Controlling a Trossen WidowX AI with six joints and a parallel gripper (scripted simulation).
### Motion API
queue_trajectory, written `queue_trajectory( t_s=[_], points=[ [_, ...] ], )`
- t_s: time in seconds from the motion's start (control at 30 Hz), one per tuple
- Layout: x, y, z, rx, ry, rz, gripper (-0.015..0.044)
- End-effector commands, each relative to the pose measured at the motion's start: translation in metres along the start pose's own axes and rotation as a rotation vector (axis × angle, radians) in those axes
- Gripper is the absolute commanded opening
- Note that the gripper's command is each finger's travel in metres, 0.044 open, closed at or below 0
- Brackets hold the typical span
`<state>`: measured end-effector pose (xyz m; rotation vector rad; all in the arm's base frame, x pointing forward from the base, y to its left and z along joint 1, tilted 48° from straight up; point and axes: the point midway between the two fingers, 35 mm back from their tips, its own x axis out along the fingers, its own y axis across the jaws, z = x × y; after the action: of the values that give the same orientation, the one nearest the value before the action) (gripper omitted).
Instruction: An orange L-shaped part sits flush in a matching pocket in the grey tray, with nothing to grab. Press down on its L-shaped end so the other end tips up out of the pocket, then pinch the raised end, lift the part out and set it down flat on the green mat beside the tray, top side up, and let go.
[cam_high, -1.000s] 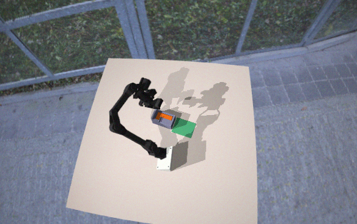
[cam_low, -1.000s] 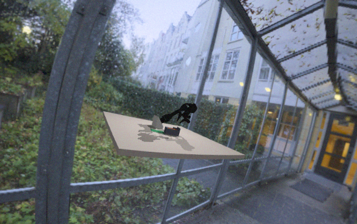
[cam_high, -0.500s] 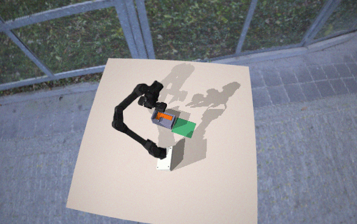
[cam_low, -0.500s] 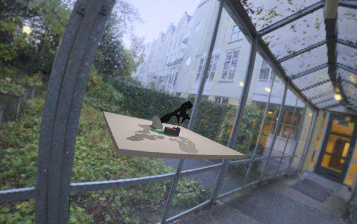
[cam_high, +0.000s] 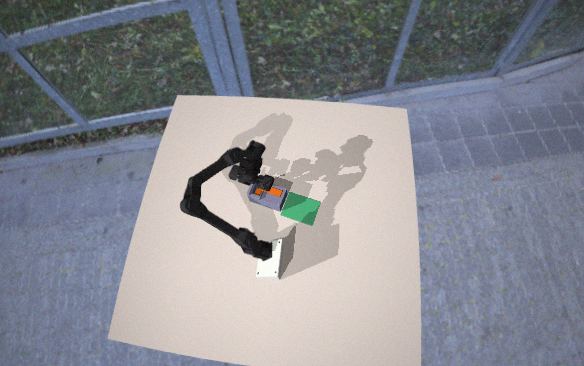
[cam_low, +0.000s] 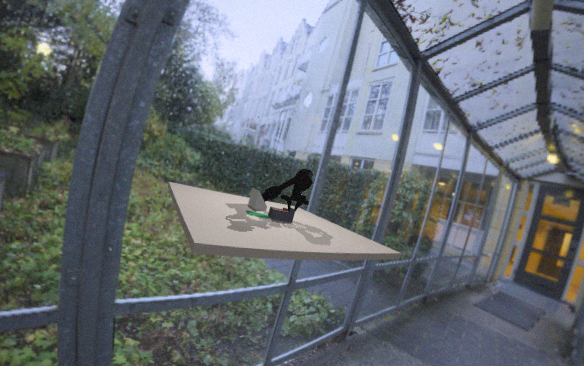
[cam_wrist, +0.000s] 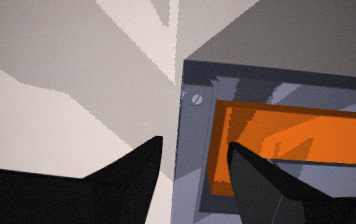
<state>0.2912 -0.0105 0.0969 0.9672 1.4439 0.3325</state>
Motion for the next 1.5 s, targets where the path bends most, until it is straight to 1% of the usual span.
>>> queue_trajectory(
  t_s=[0.0, 0.53, 1.0, 1.27, 1.37, 1.47],
  points=[
    [0.006, 0.000, -0.001, 0.005, 0.004, 0.004, 0.0180],
    [0.031, 0.001, -0.002, 0.004, 0.004, 0.006, 0.0180],
    [0.027, 0.004, -0.001, 0.000, 0.002, 0.007, 0.0180],
    [0.011, 0.011, 0.000, 0.005, 0.003, 0.003, 0.0180],
    [-0.014, 0.007, 0.003, 0.006, 0.000, -0.003, 0.0180],
    [-0.055, 0.002, 0.002, 0.007, 0.002, -0.004, 0.0180]
  ],
)
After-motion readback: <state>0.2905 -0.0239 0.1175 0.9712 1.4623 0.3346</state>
